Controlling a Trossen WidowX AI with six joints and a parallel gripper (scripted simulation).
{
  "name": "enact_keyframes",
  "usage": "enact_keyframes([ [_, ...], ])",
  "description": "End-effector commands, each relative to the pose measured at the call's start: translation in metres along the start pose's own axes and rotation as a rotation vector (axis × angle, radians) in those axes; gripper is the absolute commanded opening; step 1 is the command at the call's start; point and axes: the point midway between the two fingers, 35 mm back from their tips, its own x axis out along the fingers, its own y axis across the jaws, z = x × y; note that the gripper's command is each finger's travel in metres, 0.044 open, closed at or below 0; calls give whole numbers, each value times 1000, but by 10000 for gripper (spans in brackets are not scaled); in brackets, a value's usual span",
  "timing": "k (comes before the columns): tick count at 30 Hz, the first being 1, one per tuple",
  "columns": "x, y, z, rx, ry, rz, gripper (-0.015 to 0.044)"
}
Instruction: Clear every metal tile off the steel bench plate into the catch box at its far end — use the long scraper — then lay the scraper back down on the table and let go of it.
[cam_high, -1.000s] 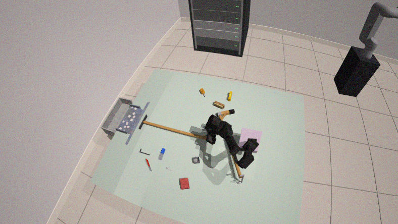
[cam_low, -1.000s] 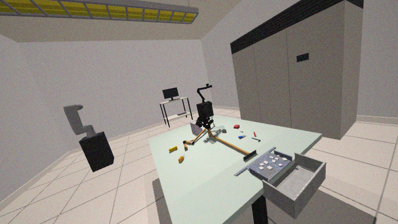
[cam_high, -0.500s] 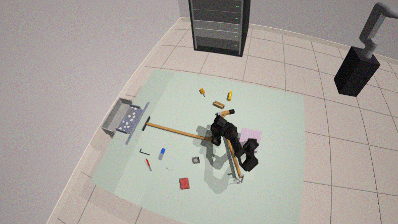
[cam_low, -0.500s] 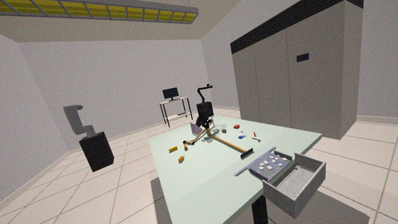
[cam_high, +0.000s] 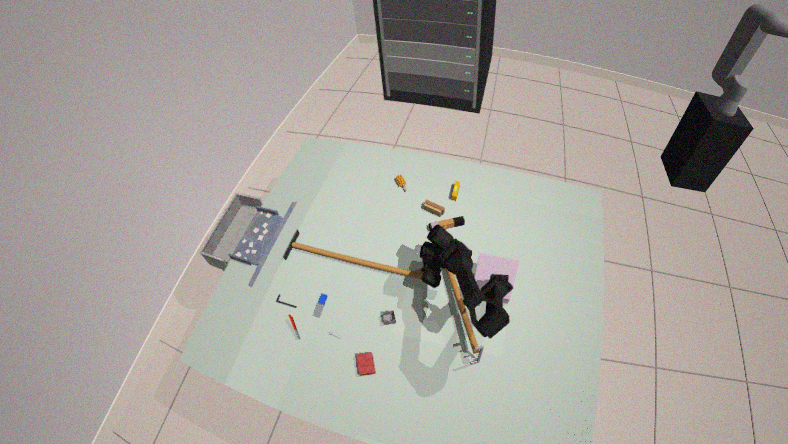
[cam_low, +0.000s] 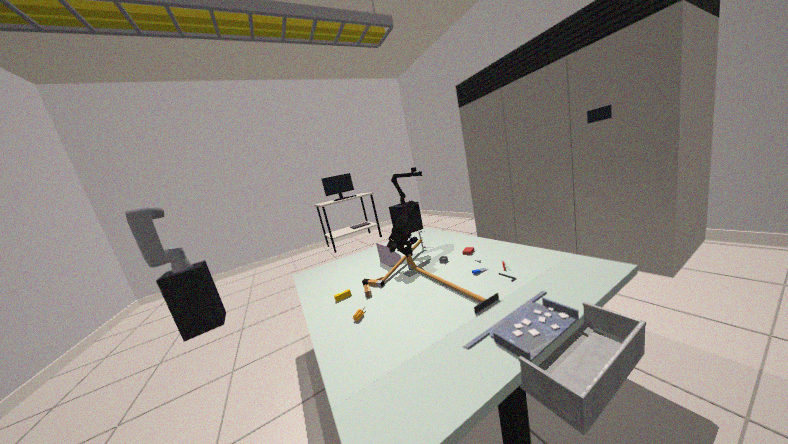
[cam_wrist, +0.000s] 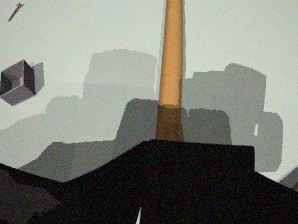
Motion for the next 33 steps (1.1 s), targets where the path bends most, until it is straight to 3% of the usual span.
enact_keyframes([
  [1,-1,-6,2,-2,-5,-3,0],
  [33,-1,-35,3,-4,-4,-2,0],
])
